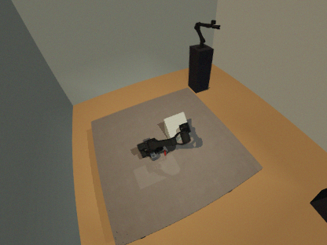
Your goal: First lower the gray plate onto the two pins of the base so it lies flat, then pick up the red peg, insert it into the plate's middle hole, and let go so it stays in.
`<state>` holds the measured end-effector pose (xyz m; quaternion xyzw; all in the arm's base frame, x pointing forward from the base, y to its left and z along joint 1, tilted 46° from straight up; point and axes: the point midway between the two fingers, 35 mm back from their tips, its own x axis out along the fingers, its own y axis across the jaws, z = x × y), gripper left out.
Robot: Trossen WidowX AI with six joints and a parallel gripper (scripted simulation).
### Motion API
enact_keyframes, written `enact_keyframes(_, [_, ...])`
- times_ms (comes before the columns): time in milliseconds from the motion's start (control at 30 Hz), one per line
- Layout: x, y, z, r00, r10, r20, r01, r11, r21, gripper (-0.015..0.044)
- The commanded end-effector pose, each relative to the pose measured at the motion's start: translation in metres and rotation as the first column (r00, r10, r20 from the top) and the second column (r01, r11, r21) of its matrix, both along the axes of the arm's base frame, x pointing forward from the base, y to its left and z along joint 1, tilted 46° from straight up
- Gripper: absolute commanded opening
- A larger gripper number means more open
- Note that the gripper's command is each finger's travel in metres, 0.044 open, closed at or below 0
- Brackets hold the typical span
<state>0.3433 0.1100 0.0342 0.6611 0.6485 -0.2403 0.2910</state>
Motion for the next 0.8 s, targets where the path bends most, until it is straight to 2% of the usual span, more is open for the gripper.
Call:
enact_keyframes(0, [0.004, -0.007, 0.007, 1.000, -0.004, 0.015, 0.004, 1.000, 0.002, 0.0000])
enact_keyframes(767, [0.000, -0.058, 0.053, 1.000, 0.017, -0.010, -0.017, 1.000, -0.013, 0.0000])
